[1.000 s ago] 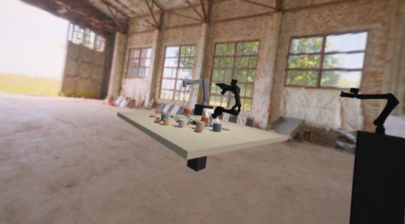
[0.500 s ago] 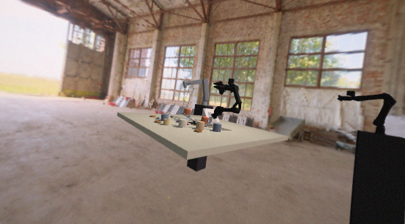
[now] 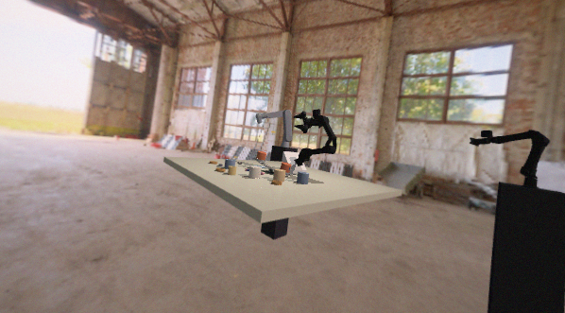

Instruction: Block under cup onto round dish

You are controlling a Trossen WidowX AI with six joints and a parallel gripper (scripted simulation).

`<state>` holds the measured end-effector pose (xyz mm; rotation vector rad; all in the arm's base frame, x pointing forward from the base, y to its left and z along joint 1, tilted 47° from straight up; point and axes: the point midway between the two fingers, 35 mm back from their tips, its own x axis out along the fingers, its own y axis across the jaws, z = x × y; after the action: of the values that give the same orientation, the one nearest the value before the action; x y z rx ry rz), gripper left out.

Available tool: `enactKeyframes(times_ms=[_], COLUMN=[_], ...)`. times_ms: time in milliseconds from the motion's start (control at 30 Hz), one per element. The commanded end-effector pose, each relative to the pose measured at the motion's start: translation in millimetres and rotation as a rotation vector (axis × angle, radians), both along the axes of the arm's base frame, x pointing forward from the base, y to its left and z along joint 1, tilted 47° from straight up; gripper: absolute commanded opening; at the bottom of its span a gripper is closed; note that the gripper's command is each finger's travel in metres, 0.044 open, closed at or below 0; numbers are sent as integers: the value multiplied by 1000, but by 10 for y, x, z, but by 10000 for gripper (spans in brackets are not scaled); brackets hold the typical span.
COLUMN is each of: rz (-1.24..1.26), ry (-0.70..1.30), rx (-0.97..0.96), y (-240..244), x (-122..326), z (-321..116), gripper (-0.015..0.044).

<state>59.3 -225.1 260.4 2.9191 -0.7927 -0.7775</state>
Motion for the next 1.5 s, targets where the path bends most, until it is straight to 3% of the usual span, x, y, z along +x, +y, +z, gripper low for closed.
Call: enactKeyframes(times_ms=[0,733,1467], rz=[104,664,1173], ry=[64,291,325], rx=[-62,-518,-1084], y=[-14,13,165], x=[33,242,462], z=[-134,-597,-998], gripper=[440,440,440])
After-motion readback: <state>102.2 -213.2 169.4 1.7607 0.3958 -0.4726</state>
